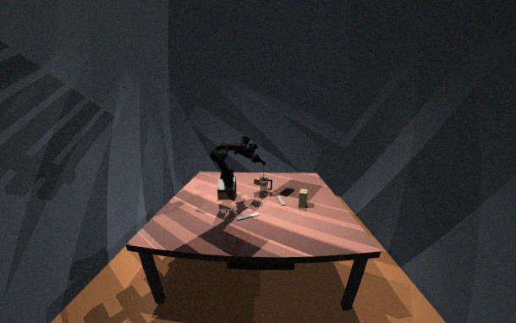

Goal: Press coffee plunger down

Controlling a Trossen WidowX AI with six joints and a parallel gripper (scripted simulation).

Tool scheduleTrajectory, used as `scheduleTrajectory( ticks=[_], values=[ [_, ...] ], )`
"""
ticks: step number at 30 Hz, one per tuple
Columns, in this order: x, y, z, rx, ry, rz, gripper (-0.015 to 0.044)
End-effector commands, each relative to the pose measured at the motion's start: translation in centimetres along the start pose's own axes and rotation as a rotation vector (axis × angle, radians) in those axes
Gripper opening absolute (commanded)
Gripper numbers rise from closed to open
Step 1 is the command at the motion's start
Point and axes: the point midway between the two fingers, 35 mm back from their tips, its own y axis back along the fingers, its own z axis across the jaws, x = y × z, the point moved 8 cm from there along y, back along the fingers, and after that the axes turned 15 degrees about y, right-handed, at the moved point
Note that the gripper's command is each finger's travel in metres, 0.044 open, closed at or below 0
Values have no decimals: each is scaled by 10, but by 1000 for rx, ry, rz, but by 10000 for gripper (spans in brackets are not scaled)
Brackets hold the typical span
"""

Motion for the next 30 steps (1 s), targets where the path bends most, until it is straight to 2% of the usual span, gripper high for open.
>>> scheduleTrajectory(
  ticks=[1, 23, 30],
  values=[
    [2, -6, 1, -4, 2, 3, 440],
    [3, -39, 0, -2, 3, 0, 440],
    [3, -39, 0, -2, 3, 0, 256]
  ],
)
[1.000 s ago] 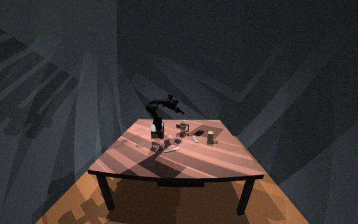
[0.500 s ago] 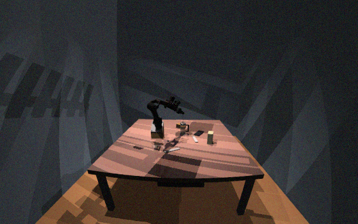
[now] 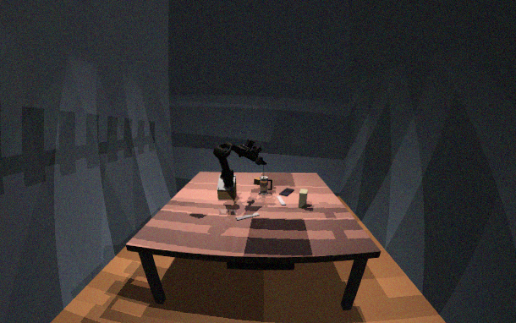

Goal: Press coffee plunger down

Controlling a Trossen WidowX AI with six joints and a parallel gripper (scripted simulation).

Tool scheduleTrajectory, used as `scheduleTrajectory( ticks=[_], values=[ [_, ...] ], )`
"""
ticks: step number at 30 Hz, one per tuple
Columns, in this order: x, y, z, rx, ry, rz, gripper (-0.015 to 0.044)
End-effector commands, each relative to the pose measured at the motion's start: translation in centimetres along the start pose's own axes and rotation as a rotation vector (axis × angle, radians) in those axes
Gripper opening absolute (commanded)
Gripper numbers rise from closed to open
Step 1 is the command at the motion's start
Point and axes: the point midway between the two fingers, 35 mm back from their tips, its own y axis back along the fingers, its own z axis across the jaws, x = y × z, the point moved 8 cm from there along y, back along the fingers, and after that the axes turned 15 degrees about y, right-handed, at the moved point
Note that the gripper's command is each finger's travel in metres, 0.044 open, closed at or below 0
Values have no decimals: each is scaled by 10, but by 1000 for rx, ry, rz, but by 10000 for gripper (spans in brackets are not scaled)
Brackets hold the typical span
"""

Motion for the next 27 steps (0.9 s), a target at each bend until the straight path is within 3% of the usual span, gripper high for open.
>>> scheduleTrajectory(
  ticks=[1, 5, 7, 27],
  values=[
    [0, -1, 0, -3, 4, -2, 230],
    [0, -1, 0, -3, 4, -2, 125],
    [0, -1, 0, -3, 4, -2, 113],
    [11, -13, 6, -6, 3, 0, 113]
  ],
)
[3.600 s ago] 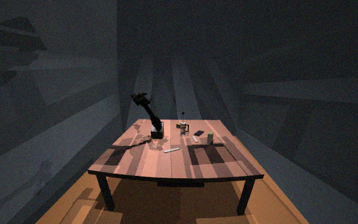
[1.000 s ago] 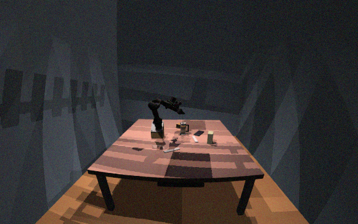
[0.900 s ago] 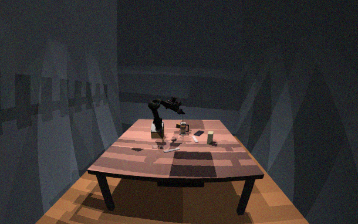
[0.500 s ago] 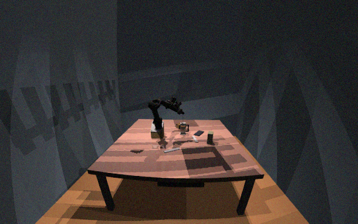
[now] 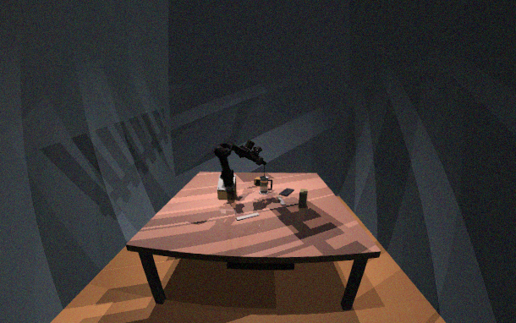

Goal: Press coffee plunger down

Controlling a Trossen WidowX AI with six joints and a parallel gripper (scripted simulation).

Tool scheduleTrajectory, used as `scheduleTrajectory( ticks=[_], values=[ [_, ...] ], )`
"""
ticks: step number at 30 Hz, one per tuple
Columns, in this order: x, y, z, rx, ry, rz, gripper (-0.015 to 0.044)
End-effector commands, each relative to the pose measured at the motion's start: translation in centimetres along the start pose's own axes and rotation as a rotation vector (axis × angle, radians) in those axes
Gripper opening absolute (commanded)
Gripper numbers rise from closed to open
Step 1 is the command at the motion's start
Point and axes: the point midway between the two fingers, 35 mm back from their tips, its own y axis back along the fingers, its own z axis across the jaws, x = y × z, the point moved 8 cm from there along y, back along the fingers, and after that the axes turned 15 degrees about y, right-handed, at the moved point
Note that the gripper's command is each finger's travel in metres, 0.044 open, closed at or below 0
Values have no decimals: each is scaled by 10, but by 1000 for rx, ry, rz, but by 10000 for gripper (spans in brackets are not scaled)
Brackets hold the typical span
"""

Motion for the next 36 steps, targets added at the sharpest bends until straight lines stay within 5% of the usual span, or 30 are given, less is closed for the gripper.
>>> scheduleTrajectory(
  ticks=[1, 36],
  values=[
    [10, -8, 4, -13, 10, 21, 113],
    [53, -45, 19, -14, 11, 21, 113]
  ],
)
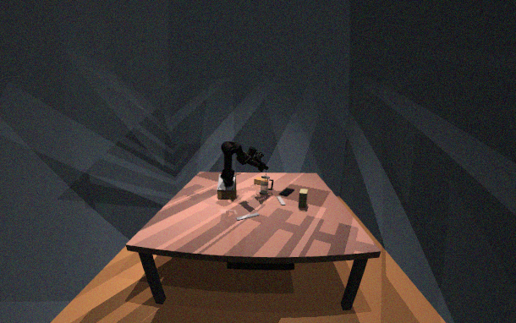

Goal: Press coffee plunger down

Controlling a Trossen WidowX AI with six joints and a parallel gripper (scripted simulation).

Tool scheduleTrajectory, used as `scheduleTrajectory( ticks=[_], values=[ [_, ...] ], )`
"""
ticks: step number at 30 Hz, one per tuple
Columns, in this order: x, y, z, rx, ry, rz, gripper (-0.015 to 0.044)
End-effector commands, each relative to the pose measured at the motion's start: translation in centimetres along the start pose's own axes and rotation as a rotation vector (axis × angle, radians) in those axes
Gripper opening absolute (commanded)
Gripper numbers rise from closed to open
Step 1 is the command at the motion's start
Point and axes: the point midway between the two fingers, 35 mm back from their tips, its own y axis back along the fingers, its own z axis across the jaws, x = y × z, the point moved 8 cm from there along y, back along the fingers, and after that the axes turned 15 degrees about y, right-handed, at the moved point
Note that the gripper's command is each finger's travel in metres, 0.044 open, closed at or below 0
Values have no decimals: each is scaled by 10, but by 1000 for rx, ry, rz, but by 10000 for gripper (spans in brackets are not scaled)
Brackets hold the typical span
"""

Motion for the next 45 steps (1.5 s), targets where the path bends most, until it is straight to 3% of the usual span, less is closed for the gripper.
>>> scheduleTrajectory(
  ticks=[1, 45],
  values=[
    [23, -7, 5, -19, 35, 60, 113],
    [25, -33, 8, -13, 36, 57, 113]
  ],
)
